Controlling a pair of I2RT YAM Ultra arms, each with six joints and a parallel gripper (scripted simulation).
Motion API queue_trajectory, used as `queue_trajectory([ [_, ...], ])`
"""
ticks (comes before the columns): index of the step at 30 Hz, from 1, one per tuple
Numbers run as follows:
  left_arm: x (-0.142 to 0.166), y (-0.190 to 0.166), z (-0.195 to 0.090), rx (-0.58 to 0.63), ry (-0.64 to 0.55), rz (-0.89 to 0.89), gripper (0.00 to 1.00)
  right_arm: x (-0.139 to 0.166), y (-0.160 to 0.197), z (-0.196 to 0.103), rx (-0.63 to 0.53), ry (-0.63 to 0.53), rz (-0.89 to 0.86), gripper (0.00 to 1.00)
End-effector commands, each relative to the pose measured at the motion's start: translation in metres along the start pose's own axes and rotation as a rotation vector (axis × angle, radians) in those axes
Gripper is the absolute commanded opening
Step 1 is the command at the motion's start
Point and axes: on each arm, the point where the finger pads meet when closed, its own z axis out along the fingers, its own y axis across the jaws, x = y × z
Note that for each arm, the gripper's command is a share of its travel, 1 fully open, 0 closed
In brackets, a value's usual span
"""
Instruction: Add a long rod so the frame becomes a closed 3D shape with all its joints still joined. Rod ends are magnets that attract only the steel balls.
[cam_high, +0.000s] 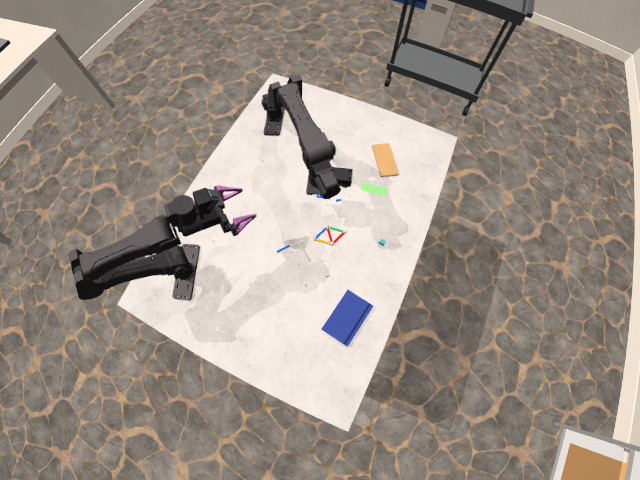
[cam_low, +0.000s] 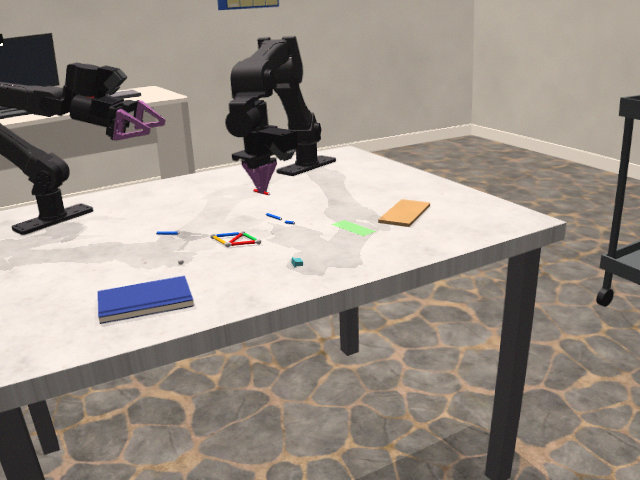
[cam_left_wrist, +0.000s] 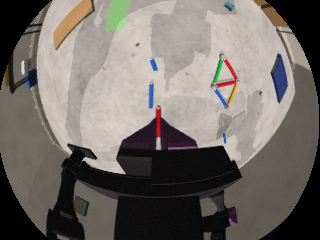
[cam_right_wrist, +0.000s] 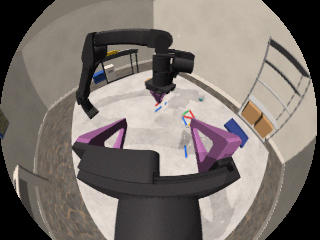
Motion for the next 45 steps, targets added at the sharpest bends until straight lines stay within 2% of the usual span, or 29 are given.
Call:
queue_trajectory([
  [1,-0.001,-0.007,-0.013,0.02,-0.026,0.078,0.0,-0.002,-0.002,-0.004,0.005,-0.005,0.003,1.0],
  [45,-0.002,-0.009,-0.022,0.027,-0.064,0.592,0.0,-0.002,-0.002,-0.004,0.005,-0.005,0.003,1.0],
])
